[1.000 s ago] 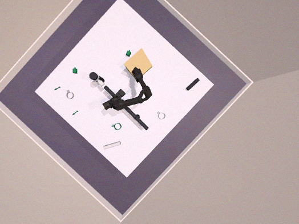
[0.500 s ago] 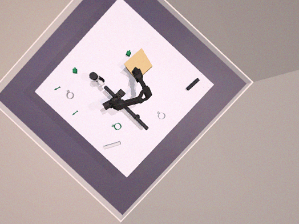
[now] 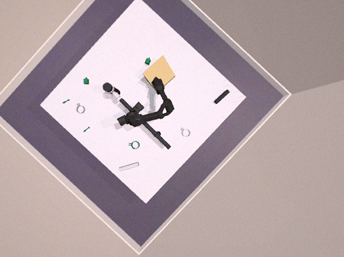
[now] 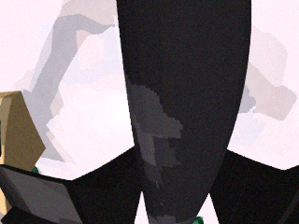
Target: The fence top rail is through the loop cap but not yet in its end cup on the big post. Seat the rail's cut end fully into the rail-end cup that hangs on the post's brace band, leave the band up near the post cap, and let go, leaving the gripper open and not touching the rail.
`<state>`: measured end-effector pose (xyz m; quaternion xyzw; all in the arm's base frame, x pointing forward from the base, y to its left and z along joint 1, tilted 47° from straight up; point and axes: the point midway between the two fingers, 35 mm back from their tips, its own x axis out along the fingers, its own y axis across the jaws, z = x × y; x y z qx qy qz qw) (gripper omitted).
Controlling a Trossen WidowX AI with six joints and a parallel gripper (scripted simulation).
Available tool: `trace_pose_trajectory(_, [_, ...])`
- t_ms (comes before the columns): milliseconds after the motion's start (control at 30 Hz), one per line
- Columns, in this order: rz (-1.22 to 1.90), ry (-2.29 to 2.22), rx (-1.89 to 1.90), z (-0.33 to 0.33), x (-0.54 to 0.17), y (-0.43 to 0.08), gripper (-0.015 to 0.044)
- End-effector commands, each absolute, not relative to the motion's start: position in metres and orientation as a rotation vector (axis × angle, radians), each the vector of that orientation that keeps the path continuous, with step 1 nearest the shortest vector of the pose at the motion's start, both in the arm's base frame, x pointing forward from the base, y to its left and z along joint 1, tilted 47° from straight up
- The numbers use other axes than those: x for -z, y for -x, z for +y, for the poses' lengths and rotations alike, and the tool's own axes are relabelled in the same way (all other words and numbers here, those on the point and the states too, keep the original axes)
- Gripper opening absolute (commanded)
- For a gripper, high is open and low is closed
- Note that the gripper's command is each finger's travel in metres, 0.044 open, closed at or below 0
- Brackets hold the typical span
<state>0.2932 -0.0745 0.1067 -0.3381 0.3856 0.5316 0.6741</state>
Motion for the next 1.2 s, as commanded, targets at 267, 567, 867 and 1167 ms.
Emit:
trace_pose_trajectory(267, [0.877, 0.772, -1.177, -0.088, -0.108, -0.294, 0.0])
trace_pose_trajectory(567, [0.876, 0.771, -1.179, -0.09, -0.108, -0.292, 0.0])
trace_pose_trajectory(867, [0.869, 0.765, -1.192, -0.095, -0.096, -0.291, 0.0])
trace_pose_trajectory(1167, [0.867, 0.763, -1.195, -0.096, -0.092, -0.29, 0.0])
